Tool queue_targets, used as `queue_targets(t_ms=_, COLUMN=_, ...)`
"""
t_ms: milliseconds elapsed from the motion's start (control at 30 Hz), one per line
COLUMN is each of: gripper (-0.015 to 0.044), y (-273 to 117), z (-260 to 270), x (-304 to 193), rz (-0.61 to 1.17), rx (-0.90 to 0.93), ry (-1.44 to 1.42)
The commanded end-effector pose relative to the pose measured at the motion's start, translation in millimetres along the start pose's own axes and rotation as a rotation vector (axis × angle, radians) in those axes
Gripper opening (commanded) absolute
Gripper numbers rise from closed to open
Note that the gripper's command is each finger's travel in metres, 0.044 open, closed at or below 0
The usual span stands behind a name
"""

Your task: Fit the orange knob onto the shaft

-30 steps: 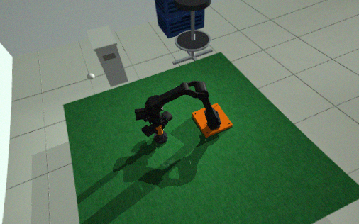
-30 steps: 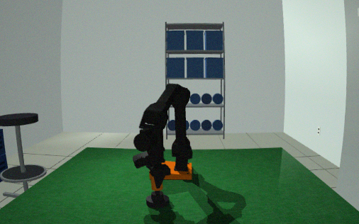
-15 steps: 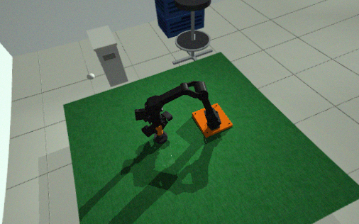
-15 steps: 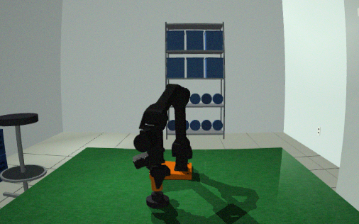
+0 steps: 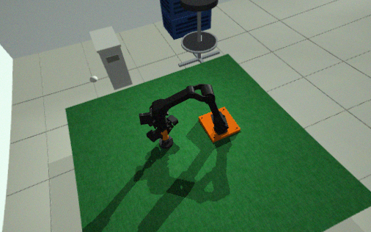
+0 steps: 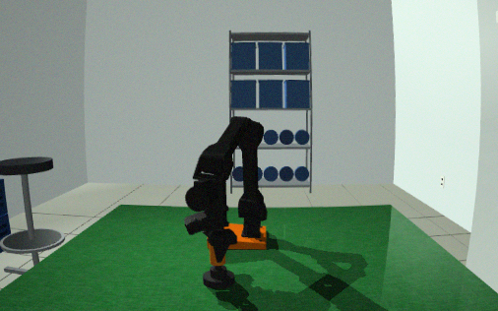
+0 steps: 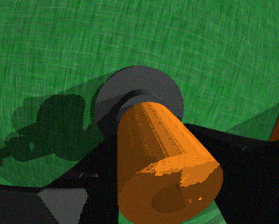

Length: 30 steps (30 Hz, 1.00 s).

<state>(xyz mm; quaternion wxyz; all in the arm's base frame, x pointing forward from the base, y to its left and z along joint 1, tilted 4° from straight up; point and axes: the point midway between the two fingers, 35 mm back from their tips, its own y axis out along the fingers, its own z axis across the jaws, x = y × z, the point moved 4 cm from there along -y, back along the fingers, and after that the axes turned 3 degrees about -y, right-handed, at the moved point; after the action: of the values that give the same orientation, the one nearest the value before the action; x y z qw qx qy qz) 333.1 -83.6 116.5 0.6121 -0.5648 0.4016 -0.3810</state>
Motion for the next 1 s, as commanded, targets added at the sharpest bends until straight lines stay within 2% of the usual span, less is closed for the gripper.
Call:
queue_targets(t_ms=0, gripper=0.0, y=0.4, z=-0.1, x=0.3, rz=-0.003, rx=-0.001, ry=0.004)
queue_targets(t_ms=100, gripper=0.0, y=0.6, z=-0.1, x=0.3, rz=-0.003, rx=-0.001, ry=0.059)
queue_targets(t_ms=500, gripper=0.0, y=1.1, z=-1.5, x=-1.2, rz=-0.002, rx=-0.001, ry=-0.022)
queue_targets(t_ms=967, gripper=0.0, y=5.8, z=-0.3, x=-0.1, rz=-0.002, rx=-0.001, ry=0.069)
